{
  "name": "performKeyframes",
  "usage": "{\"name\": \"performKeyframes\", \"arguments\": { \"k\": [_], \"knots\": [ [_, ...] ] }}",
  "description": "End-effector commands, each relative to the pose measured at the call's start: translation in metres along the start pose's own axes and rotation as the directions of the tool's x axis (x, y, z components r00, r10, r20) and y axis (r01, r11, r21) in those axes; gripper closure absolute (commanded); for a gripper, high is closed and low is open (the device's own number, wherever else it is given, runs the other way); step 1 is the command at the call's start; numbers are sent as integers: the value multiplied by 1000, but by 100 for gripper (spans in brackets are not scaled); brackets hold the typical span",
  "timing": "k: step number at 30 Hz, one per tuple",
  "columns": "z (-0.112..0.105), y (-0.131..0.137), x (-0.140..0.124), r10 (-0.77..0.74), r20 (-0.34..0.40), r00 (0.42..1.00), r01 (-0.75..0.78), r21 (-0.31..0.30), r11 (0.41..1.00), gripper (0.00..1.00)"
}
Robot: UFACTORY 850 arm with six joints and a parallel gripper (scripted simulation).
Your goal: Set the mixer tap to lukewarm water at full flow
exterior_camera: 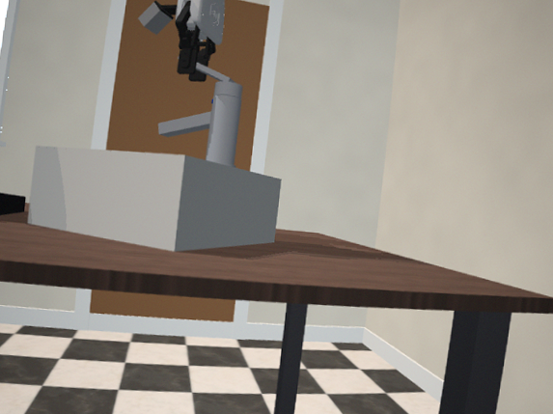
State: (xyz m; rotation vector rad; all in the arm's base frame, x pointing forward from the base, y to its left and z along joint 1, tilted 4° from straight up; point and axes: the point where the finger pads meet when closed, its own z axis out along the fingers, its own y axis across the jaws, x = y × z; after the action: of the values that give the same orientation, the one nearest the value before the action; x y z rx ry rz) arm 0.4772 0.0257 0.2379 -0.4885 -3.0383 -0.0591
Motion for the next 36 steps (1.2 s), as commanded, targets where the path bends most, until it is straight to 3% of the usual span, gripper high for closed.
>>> {"name": "performKeyframes", "arguments": {
  "k": [1,16,17,36],
  "knots": [
    [-1,0,-1,0,4,1000,0,-1,1000,100],
    [-3,0,-2,0,4,1000,0,-1,1000,100],
    [-3,0,-2,0,4,1000,0,-1,1000,26],
    [-3,0,-2,0,4,1000,0,-1,1000,26]
  ]
}}
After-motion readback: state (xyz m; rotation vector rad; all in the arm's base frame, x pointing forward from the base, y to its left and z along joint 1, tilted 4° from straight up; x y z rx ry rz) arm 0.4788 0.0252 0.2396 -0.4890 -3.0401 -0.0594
